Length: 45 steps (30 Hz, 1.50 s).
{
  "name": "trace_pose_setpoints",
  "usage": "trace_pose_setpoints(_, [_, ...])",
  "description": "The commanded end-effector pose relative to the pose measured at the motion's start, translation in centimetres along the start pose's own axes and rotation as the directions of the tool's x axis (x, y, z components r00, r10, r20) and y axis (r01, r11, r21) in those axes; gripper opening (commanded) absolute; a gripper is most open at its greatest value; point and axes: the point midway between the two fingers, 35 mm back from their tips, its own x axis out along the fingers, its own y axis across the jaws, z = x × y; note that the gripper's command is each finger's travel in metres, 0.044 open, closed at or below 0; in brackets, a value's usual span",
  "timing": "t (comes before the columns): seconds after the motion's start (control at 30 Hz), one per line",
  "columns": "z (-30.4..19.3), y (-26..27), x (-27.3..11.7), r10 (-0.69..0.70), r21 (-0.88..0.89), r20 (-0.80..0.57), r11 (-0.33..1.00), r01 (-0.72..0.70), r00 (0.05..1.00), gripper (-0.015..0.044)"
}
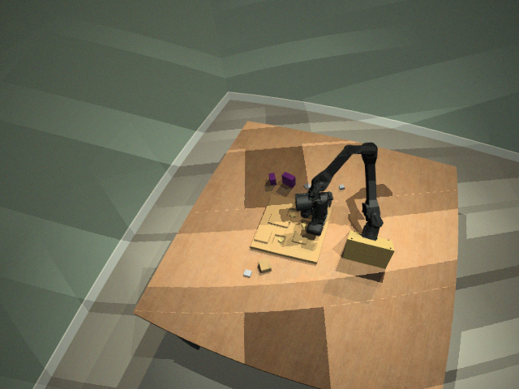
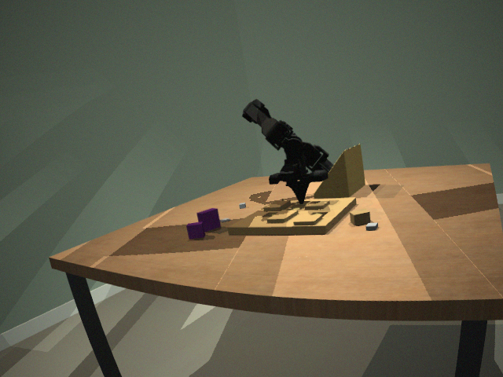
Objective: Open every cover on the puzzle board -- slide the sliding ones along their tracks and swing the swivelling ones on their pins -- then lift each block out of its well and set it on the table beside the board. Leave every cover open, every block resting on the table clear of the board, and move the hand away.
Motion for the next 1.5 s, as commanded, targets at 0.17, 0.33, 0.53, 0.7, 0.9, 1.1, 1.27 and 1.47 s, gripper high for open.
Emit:
trace_pose_setpoints(0.17, [-0.3, 0.1, 0.1, 0.004, 0.001, -0.01, 1.0, -0.004, 1.0, 0.0])
trace_pose_setpoints(0.33, [-0.3, 0.1, 0.1, 0.004, 0.001, -0.01, 1.0, -0.004, 1.0, 0.0])
trace_pose_setpoints(0.53, [-0.3, 0.1, 0.1, 0.004, -0.061, -0.01, 0.998, -0.004, 1.0, 0.0])
trace_pose_setpoints(0.7, [-0.3, 0.1, 0.1, 0.004, -0.061, -0.01, 0.998, -0.004, 1.0, 0.0])
trace_pose_setpoints(0.9, [-0.3, 0.1, 0.1, 0.004, -0.061, -0.01, 0.998, -0.004, 1.0, 0.0])
trace_pose_setpoints(1.1, [-0.1, 0.1, -0.2, 0.003, -0.056, -0.003, 0.998, -0.004, 1.0, 0.0])
trace_pose_setpoints(1.27, [0.1, 0.0, -0.7, 0.004, -0.058, -0.006, 0.998, -0.004, 1.0, 0.0])
trace_pose_setpoints(1.47, [0.2, 0.0, -1.8, 0.003, -0.062, -0.007, 0.998, -0.004, 1.0, 0.0105])
